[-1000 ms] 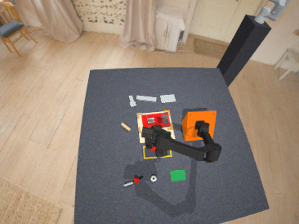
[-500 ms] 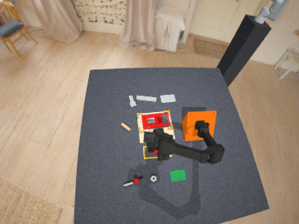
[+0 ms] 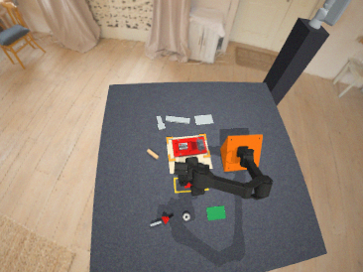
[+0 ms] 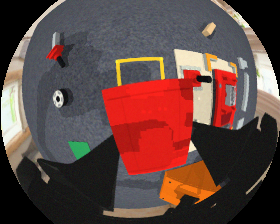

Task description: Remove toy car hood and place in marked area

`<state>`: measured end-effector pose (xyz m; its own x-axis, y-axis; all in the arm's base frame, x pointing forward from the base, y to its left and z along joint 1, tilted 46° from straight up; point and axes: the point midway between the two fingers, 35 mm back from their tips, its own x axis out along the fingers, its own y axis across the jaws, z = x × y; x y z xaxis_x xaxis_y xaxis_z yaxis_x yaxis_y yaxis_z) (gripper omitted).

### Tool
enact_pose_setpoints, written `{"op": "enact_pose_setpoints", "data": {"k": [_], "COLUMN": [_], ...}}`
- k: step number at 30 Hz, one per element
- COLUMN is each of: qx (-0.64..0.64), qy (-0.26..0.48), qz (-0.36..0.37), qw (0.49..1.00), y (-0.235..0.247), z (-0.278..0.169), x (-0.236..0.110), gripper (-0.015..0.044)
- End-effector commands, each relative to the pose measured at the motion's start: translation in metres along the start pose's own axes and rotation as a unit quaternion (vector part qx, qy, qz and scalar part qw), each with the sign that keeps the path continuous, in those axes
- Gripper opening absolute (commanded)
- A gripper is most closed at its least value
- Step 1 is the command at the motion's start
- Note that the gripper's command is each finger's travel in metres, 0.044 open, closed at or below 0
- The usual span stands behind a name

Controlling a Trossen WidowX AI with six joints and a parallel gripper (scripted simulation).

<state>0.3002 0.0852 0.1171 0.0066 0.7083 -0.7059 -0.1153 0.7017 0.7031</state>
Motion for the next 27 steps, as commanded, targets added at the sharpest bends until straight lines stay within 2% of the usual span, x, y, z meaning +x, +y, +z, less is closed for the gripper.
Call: {"op": "enact_pose_setpoints", "data": {"k": [1,27], "qx": [0.003,0.003], "qy": [0.001,0.001], "qz": [0.002,0.002], "qw": [1.0,1.0], "y": [0.0,0.0], "z": [0.0,0.0], "x": [0.005,0.027], "gripper": [0.0,0.0]}}
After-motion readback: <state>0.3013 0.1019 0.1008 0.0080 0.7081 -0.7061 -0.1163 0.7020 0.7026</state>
